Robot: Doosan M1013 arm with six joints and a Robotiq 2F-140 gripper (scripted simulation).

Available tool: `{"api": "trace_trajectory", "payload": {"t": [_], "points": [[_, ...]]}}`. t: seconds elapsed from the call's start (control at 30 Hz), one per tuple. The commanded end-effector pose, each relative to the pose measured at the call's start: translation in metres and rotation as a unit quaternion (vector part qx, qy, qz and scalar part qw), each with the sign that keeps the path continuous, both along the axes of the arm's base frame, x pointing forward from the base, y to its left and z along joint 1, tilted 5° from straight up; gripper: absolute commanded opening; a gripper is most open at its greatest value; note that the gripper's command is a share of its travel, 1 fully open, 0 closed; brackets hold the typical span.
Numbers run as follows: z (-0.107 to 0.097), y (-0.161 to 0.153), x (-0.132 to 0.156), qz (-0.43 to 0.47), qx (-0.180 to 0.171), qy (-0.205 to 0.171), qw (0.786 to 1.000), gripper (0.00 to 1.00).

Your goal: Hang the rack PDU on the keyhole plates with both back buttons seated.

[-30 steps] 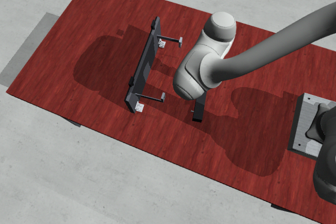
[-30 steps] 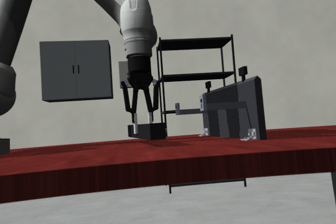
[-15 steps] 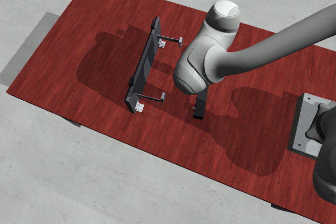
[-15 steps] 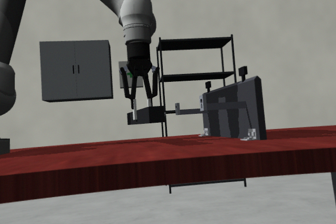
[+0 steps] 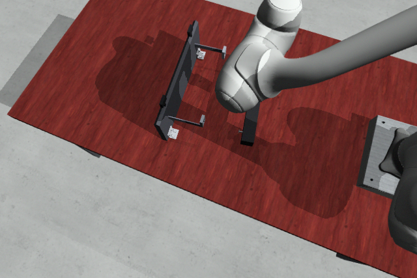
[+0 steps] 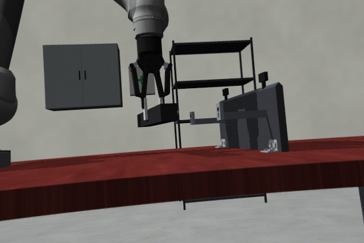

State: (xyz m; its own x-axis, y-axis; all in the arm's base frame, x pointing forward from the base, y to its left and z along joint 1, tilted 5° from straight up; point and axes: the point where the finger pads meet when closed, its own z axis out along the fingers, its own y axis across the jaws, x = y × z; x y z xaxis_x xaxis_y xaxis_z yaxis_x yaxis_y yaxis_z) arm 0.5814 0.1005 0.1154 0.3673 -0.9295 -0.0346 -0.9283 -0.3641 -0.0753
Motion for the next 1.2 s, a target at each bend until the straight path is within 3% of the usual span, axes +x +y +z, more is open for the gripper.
{"api": "trace_trajectory", "payload": {"t": [0.0,0.97,1.17], "points": [[0.002,0.000,0.000,0.000,0.000,0.000,1.000,0.00],[0.002,0.001,0.003,-0.020,0.001,0.001,1.000,0.00],[0.003,0.006,0.021,-0.033,0.002,0.002,0.999,0.00]]}}
